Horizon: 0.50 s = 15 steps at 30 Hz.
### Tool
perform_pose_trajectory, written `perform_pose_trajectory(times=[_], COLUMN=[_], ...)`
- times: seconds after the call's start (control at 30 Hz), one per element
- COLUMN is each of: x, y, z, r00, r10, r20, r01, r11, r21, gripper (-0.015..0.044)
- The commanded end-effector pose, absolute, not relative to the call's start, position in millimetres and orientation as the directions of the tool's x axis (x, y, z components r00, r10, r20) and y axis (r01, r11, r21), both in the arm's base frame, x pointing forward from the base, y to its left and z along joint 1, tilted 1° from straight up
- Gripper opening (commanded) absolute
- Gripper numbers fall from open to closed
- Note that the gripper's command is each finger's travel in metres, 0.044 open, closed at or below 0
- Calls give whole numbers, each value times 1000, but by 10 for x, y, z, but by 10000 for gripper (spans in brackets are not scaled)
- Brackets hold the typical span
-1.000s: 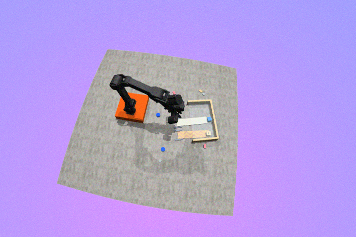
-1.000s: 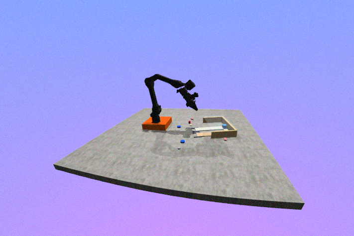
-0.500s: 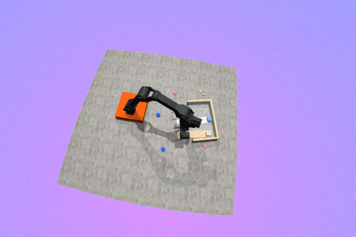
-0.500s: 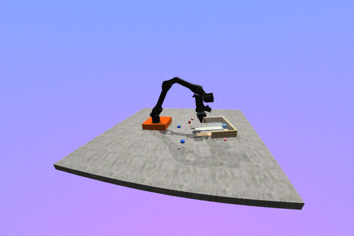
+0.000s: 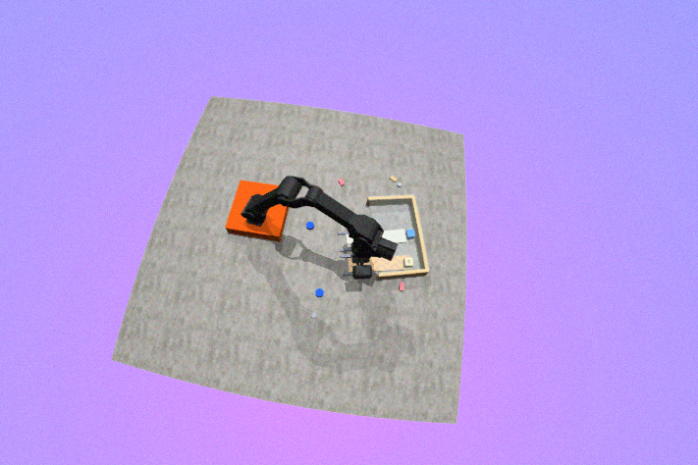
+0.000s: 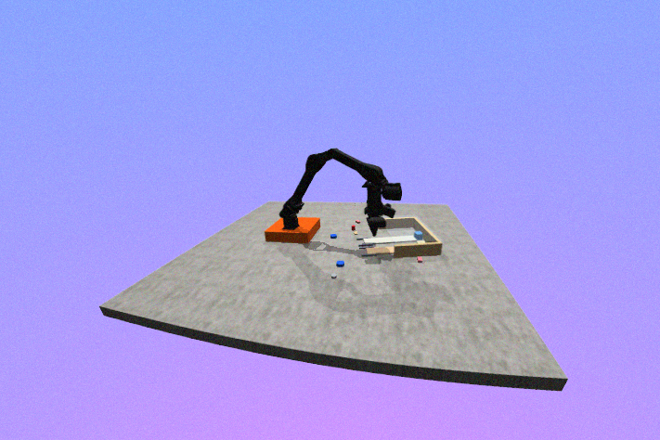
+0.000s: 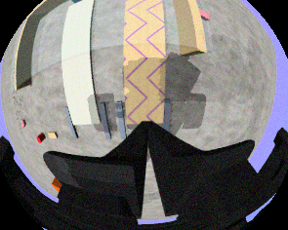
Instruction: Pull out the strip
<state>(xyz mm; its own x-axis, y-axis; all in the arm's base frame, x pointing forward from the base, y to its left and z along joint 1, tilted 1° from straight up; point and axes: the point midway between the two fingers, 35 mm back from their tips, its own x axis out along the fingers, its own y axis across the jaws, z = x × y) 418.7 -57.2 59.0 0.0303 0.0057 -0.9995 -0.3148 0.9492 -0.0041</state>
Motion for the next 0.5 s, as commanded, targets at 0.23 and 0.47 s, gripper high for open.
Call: perform_pose_trajectory(times=[0.23,0.47], x=[4190,4192], y=[-579,-581], z=[376,261], r00=[21,21], r10=[4,4], r20=[-1000,-1000], r01=[-320,-320], r11=[948,948], r21=[-3,-3], gripper=[0,0])
